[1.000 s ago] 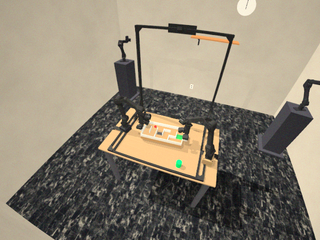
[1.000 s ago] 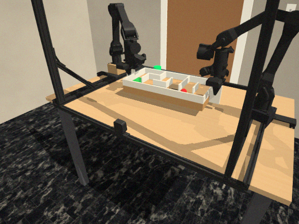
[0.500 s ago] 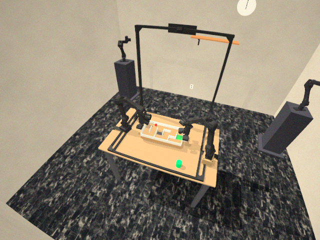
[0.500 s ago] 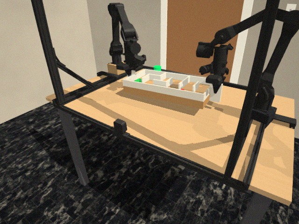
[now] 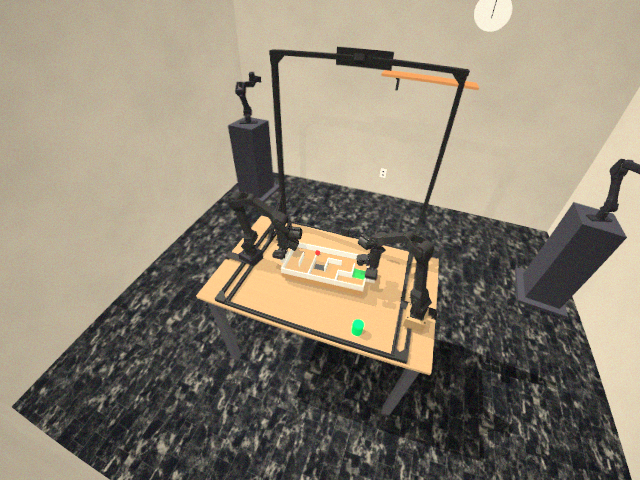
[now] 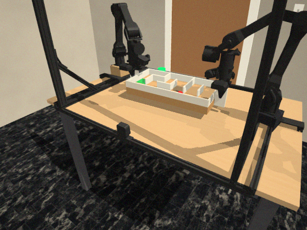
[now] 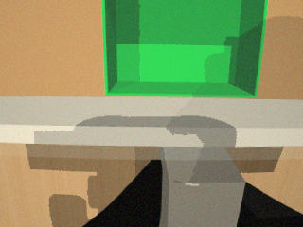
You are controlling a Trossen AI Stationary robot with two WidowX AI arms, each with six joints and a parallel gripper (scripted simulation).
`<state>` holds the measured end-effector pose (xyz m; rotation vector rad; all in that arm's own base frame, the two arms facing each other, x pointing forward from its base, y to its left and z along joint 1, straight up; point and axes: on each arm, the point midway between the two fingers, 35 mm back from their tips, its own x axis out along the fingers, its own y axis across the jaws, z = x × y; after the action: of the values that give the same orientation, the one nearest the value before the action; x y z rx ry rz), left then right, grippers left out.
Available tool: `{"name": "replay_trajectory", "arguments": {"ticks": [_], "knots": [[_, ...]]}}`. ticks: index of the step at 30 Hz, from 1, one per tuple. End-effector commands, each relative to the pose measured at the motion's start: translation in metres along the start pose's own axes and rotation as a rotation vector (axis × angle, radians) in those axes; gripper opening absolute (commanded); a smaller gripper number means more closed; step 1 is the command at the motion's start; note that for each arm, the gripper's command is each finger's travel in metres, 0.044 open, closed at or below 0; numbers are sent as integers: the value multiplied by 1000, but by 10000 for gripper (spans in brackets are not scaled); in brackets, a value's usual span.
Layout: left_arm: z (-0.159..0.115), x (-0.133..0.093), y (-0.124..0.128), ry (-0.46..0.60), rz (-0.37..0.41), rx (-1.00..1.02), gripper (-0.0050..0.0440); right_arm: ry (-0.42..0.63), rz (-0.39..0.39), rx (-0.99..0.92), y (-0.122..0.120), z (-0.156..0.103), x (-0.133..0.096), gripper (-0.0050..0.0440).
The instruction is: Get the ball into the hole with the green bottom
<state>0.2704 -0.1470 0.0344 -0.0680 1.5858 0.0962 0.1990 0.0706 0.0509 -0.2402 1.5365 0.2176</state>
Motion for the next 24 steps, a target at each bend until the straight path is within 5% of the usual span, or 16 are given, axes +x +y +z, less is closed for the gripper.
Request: {"name": "replay_trajectory", "arguments": {"ticks": [1, 24], "knots": [[3, -9, -1, 34, -22, -1, 20, -30, 21, -1, 0, -3, 8, 20], [-1, 15, -2, -64, -5, -3, 20, 68, 3, -2, 0, 1, -16, 20]]}}
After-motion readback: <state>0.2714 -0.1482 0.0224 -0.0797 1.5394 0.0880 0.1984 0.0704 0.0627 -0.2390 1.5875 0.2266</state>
